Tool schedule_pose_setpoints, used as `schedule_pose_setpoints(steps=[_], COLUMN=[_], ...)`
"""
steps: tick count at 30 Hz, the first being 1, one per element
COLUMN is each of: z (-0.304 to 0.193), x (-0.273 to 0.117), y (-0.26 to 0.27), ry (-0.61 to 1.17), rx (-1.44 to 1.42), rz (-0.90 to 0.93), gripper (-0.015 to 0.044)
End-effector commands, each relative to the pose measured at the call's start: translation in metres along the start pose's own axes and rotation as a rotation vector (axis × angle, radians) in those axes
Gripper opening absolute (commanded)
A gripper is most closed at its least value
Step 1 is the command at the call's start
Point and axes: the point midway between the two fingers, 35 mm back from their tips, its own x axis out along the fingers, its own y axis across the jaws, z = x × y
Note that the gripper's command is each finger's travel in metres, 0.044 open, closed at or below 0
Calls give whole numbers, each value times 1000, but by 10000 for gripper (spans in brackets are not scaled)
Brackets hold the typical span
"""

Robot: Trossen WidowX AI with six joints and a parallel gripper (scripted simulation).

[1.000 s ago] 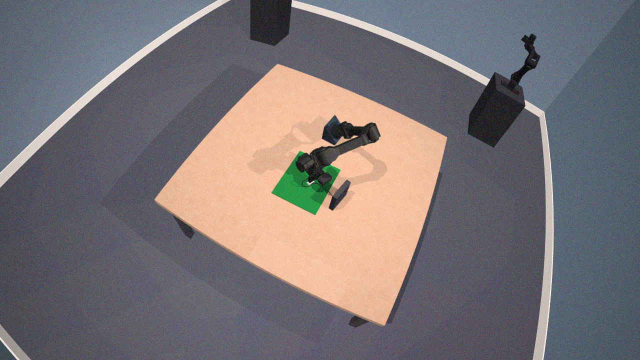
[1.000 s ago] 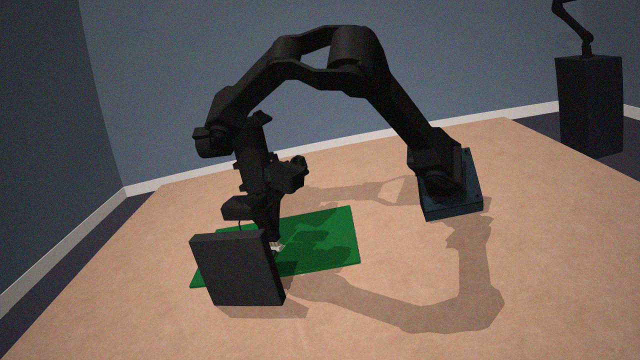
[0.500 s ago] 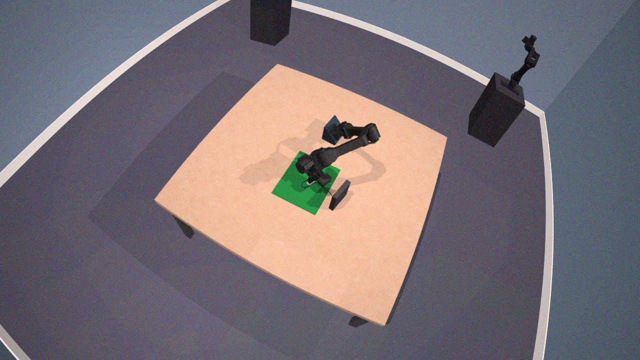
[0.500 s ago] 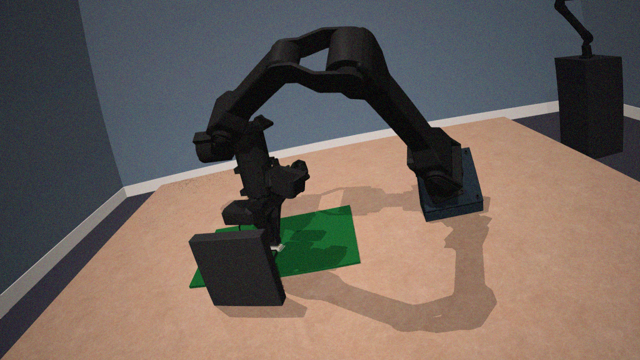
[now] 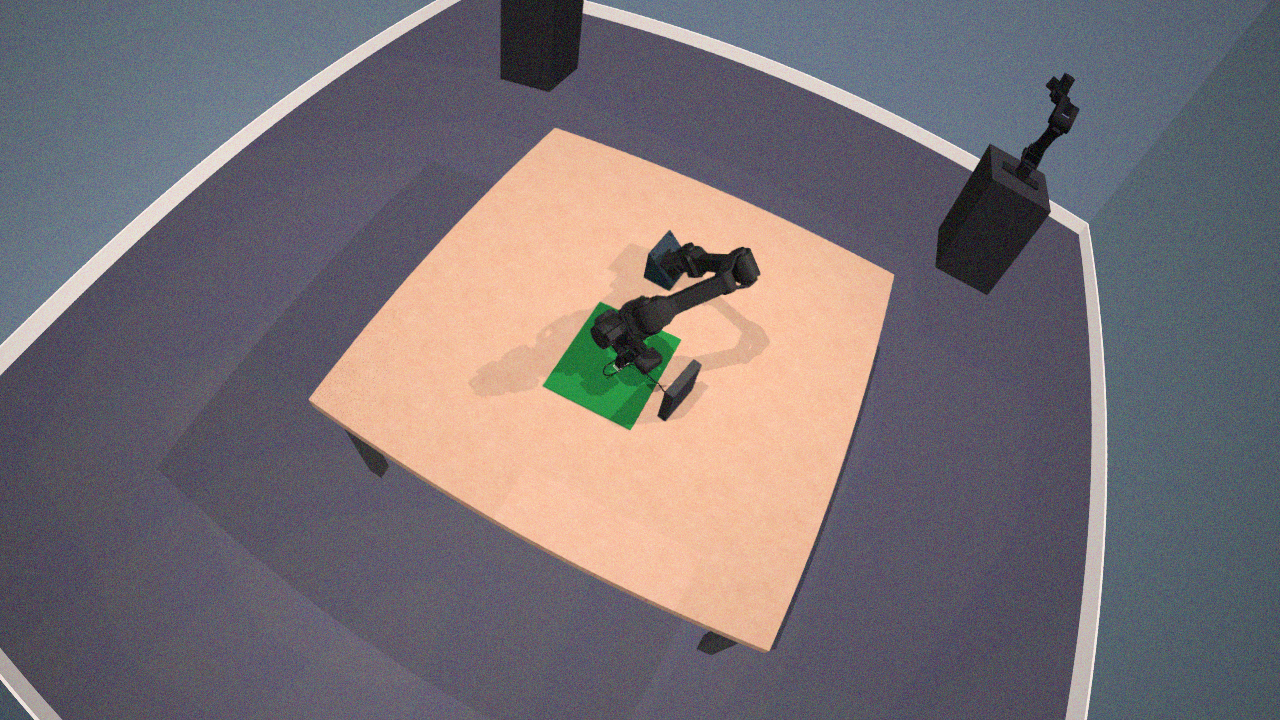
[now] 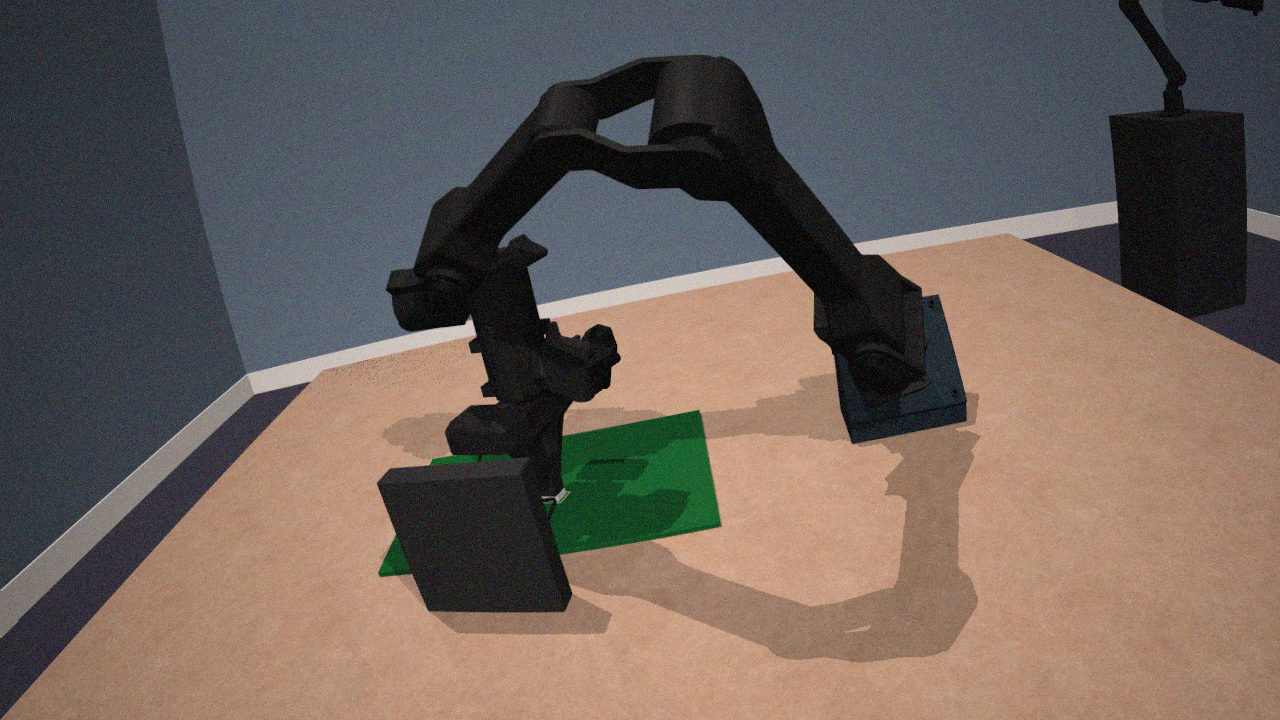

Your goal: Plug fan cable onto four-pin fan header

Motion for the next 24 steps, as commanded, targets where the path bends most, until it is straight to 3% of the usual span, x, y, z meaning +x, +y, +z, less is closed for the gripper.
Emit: schedule_pose_setpoints(steps=[1,5,8,12,20,24], z=[0,0,0,0,2,47], x=[0,0,-3,-52,-55,-60], y=[0,0,0,0,0,-4], ry=[0,0,1,6,6,4], rx=[-1,-1,0,7,7,9], rz=[0,0,1,5,5,6], gripper=[158,260,260,260,260,260])
